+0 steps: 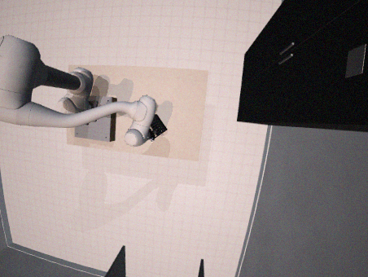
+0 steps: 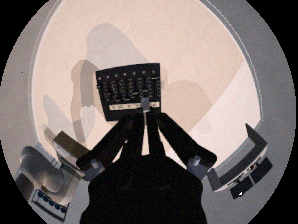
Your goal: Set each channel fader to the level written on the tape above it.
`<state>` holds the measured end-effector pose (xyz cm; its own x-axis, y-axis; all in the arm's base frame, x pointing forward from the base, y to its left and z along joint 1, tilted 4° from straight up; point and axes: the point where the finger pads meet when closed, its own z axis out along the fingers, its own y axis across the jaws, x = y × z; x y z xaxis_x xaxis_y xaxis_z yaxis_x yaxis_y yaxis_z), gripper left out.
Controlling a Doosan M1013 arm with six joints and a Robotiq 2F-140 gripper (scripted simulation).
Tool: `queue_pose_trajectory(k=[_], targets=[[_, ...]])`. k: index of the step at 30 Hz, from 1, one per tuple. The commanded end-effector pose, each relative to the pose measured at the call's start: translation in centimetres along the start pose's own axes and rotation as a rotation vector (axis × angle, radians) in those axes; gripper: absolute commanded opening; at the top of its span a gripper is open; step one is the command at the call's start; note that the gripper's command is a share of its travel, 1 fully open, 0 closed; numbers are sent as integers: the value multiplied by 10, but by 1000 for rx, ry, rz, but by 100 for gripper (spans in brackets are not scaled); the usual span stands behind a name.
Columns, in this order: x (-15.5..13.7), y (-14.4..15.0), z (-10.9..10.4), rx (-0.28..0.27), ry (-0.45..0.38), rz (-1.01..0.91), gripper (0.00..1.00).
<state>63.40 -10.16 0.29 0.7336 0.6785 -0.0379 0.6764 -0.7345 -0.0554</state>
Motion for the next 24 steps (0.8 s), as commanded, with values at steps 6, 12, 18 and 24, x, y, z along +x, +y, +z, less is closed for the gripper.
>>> queue_pose_trajectory(k=[6,12,18,24], targets=[[0,0,4,0,0,0,0],[0,0,7,0,0,0,0],[0,0,9,0,0,0,0],[0,0,10,0,0,0,0]])
